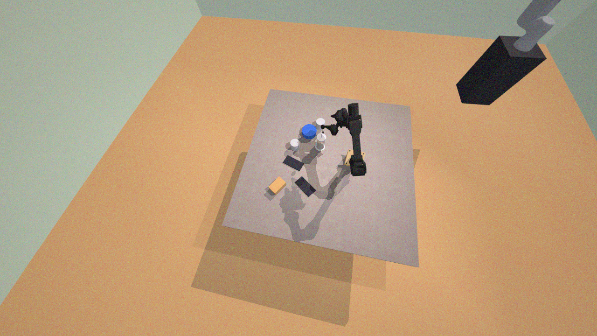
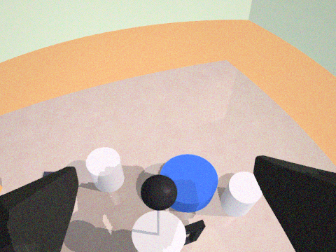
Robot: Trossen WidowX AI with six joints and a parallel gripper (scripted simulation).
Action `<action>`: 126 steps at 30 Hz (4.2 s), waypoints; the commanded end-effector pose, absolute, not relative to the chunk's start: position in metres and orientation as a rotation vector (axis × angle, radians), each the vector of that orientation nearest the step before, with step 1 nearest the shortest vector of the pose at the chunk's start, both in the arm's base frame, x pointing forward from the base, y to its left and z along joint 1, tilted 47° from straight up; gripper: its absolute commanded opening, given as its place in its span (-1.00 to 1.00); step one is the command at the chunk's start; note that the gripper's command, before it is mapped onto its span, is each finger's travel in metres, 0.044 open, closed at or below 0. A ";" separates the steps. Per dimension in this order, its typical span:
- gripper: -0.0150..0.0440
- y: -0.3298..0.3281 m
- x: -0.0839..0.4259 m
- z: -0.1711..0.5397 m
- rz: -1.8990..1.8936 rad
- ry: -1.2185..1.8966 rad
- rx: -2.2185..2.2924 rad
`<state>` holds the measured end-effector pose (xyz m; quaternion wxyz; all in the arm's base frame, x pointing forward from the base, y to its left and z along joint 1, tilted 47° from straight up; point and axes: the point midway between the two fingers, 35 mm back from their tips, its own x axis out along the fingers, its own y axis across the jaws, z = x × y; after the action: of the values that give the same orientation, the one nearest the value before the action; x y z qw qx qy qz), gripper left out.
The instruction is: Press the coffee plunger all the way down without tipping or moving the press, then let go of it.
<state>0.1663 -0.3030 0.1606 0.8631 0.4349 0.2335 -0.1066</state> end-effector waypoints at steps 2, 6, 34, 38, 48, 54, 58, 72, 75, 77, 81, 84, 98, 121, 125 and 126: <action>1.00 -0.279 0.172 0.139 -0.215 0.492 0.916; 1.00 -0.265 0.175 0.126 -0.215 0.491 0.917; 1.00 -0.264 0.209 0.108 -0.213 0.488 0.915; 0.82 -0.264 0.210 0.108 -0.212 0.488 0.915; -0.07 -0.264 0.210 0.108 -0.212 0.488 0.915; -0.09 -0.264 0.210 0.108 -0.212 0.488 0.915; -0.09 -0.264 0.210 0.108 -0.212 0.488 0.915; -0.09 -0.253 0.216 0.092 -0.213 0.491 0.914; -0.09 -0.250 0.217 0.088 -0.213 0.492 0.914; -0.09 -0.248 0.218 0.085 -0.213 0.492 0.914; -0.09 -0.244 0.220 0.081 -0.213 0.493 0.913; -0.09 -0.241 0.221 0.077 -0.213 0.493 0.913; -0.09 -0.226 0.227 0.060 -0.214 0.493 0.913; -0.09 -0.201 0.238 0.036 -0.213 0.486 0.916; -0.09 -0.200 0.241 0.035 -0.212 0.485 0.916; -0.09 -0.201 0.242 0.035 -0.212 0.485 0.916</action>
<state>0.2408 -0.2148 0.0470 0.8766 0.4159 0.2160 -0.1097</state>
